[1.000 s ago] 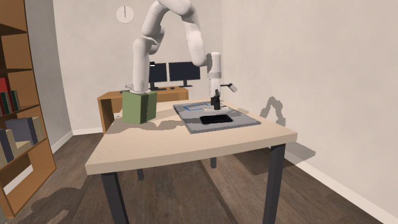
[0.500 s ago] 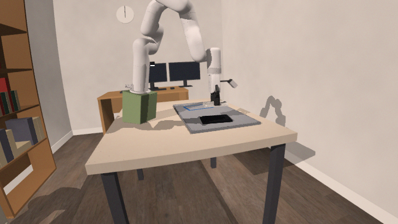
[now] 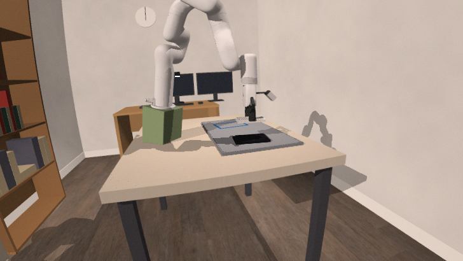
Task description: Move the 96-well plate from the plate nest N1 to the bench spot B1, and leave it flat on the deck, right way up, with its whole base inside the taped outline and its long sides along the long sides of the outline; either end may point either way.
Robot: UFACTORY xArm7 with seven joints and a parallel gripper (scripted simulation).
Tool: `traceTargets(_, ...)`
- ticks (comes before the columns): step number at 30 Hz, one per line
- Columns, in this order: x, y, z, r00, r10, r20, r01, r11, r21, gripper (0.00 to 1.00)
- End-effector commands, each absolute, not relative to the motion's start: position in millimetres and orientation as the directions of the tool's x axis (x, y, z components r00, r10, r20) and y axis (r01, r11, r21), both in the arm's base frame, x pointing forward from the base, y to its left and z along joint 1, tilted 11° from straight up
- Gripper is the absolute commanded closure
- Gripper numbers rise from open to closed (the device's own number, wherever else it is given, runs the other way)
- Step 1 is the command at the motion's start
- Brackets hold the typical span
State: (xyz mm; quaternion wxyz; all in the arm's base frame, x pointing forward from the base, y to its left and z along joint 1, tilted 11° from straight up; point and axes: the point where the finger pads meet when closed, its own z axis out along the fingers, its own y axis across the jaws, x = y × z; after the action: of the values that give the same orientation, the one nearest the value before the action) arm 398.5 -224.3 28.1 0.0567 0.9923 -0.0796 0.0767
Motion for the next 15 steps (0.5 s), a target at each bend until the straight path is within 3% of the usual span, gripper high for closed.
traceTargets(1,400,-225,30,0.975,-0.149,0.165,-0.167,-0.981,0.102,1.0)
traceTargets(10,400,-198,25,0.984,0.115,0.132,0.096,-0.985,0.141,1.0)
traceTargets(15,401,-182,23,0.984,0.119,0.132,0.1,-0.985,0.142,1.0)
